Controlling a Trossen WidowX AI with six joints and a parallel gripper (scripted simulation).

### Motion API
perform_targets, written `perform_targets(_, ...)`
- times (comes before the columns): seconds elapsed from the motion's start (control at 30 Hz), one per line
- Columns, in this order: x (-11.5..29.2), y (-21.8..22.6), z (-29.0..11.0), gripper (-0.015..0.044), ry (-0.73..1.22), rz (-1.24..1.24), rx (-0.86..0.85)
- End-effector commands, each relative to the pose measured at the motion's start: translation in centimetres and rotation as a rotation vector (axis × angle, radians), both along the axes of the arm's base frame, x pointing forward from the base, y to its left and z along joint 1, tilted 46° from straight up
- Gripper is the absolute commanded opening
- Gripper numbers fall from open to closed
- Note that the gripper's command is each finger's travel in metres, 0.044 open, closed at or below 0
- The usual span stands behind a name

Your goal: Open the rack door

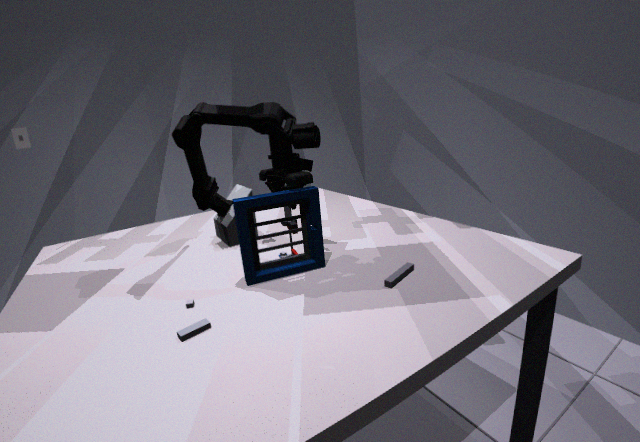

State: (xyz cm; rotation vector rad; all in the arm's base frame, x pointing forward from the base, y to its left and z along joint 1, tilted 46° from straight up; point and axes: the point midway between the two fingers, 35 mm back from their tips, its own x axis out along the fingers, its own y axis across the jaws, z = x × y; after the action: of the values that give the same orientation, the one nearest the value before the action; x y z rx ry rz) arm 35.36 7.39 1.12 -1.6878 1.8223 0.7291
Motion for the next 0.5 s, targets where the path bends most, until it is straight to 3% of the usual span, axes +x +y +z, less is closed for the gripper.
perform_targets(0.0,0.16,-0.39,0.03,0.0293,-0.102,-0.107,-0.011)
perform_targets(0.47,0.16,-0.39,0.03,0.0293,-0.589,-0.598,-0.057)
